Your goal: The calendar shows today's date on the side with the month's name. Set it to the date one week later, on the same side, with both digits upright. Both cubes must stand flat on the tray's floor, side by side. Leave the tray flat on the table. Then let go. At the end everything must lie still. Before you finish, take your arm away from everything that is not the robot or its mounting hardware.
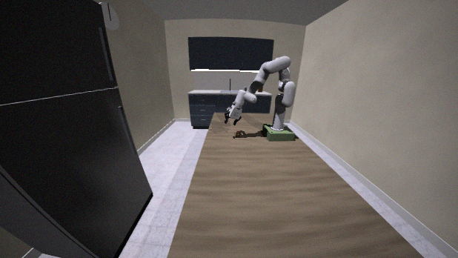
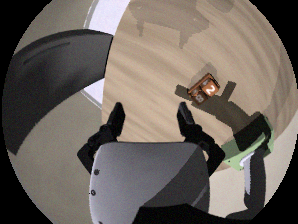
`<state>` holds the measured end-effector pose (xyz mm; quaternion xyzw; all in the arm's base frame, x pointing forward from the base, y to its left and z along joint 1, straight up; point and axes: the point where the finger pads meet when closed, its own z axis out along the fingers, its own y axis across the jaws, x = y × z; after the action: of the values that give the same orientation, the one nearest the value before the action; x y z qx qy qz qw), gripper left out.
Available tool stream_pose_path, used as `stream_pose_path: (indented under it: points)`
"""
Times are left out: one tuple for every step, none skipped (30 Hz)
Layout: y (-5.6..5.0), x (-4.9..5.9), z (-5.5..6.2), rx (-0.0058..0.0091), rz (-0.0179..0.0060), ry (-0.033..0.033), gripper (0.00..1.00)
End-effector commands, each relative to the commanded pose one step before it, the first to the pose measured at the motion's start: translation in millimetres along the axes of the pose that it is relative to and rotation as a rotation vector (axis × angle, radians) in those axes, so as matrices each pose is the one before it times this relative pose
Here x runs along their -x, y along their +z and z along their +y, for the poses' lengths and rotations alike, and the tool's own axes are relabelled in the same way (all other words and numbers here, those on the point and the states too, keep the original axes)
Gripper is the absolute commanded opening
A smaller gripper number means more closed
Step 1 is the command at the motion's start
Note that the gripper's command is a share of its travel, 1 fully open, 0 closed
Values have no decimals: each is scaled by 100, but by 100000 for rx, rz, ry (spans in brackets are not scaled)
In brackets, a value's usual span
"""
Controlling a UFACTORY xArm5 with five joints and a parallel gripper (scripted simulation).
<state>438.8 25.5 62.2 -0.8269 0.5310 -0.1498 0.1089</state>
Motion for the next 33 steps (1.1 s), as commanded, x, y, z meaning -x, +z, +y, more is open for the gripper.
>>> stream_pose_path:
  points:
    - [-665,-539,1762,9329,-2111,14263,100]
    - [-103,-115,364,1551,-253,2599,100]
    - [0,0,0,0,0,0,100]
    - [0,0,0,0,0,0,100]
    - [-47,-55,166,706,-106,1182,100]
    - [-294,-311,972,4093,-509,6836,100]
    - [-134,-163,450,1885,-173,3144,100]
    - [-71,-92,240,1002,-77,1671,100]
    - [-63,-83,212,885,-59,1475,100]
    - [-152,-197,503,2083,-106,3471,100]
    - [-97,-134,324,1336,-43,2226,100]
    - [-137,-191,452,1854,-29,3090,100]
    - [-87,-128,291,1188,1,1981,100]
    - [-139,-206,459,1864,31,3109,100]
    - [-58,-91,194,786,24,1313,100]
    - [-170,-264,560,2252,105,3763,100]
    - [-120,-197,399,1596,107,2671,100]
    - [-19,-34,65,261,20,437,100]
    - [-111,-190,371,1476,127,2473,100]
    - [0,0,0,0,0,0,100]
    - [0,0,0,0,0,0,100]
    - [-83,-149,281,1116,112,1873,100]
    - [-59,-108,199,788,87,1325,100]
    - [-37,-70,127,503,59,847,100]
    - [-20,-38,69,272,33,457,100]
    - [-8,-15,27,105,13,177,100]
    - [-1,-2,4,16,2,26,100]
    - [0,0,0,0,0,0,100]
    - [0,0,0,0,0,0,100]
    - [0,0,0,0,0,0,100]
    - [0,0,0,0,0,0,100]
    - [0,0,0,0,0,0,100]
    - [0,0,0,0,0,0,100]
